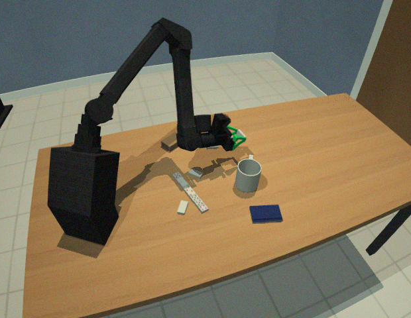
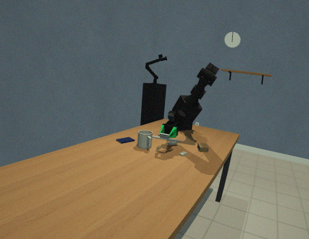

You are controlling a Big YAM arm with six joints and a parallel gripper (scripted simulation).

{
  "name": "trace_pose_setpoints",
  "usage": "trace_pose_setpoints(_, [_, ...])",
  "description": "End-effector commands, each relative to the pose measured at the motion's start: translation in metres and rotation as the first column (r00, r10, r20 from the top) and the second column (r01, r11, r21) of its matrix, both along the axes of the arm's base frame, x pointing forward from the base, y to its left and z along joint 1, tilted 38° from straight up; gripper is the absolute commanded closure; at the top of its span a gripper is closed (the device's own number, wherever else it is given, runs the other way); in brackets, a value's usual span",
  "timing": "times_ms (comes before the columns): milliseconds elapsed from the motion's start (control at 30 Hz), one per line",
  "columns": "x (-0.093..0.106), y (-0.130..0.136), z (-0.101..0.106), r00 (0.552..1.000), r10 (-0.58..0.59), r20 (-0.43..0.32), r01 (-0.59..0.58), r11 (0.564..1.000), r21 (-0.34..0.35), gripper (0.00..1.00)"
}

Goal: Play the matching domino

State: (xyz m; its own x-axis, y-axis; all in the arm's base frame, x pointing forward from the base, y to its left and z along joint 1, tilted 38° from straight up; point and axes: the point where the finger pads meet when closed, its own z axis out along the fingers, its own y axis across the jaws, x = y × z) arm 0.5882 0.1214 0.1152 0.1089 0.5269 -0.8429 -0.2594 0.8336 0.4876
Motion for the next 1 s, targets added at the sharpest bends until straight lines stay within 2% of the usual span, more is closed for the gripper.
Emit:
trace_pose_setpoints(0, [0.001,-0.004,0.016,0.999,-0.008,0.050,0.008,1.000,0.019,0.47])
trace_pose_setpoints(300, [0.002,-0.005,0.020,0.998,-0.010,0.062,0.008,1.000,0.023,0.47])
trace_pose_setpoints(333, [0.001,-0.002,0.005,1.000,-0.004,0.012,0.004,1.000,0.004,0.47])
trace_pose_setpoints(633, [0.002,-0.005,0.018,0.998,-0.010,0.062,0.008,1.000,0.023,0.47])
trace_pose_setpoints(867, [0.002,-0.005,0.018,0.998,-0.010,0.062,0.008,1.000,0.023,0.47])
trace_pose_setpoints(900, [0.001,-0.002,0.005,1.000,-0.004,0.012,0.004,1.000,0.004,0.47])
trace_pose_setpoints(967, [0.001,-0.003,0.008,1.000,-0.005,0.023,0.005,1.000,0.008,0.47])
